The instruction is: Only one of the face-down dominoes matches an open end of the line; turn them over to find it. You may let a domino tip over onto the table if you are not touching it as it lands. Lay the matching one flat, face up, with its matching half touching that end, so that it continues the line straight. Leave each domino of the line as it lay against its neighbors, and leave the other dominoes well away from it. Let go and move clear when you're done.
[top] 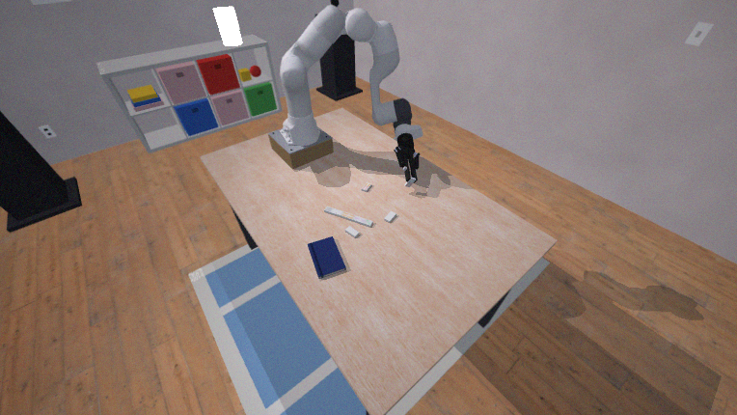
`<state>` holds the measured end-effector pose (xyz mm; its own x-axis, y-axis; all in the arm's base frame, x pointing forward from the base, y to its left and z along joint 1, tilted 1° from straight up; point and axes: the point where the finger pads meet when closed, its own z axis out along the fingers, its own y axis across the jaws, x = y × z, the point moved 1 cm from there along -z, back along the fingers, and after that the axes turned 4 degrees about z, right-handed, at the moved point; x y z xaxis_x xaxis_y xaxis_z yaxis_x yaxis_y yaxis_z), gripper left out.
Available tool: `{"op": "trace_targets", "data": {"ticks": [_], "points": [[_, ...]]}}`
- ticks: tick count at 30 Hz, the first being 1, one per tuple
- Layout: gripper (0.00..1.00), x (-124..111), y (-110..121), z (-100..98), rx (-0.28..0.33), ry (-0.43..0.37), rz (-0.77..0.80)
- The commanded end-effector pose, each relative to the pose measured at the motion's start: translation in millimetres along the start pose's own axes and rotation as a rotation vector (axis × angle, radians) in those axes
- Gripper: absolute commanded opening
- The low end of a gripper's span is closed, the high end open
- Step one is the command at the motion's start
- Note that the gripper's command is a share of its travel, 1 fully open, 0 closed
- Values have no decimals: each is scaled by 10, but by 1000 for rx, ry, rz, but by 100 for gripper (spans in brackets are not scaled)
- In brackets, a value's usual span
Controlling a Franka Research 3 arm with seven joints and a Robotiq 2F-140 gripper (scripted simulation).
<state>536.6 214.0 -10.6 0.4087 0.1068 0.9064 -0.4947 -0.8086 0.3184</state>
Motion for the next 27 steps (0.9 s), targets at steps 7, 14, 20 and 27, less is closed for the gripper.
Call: {"op": "trace_targets", "data": {"ticks": [7, 14, 20, 27], "points": [[22, -162, -2, 95, -100, 85, 421], [22, -236, -29, 117, -102, 88, 436], [22, -279, -45, 130, -102, 88, 436], [22, -287, -48, 133, -102, 88, 436]]}}
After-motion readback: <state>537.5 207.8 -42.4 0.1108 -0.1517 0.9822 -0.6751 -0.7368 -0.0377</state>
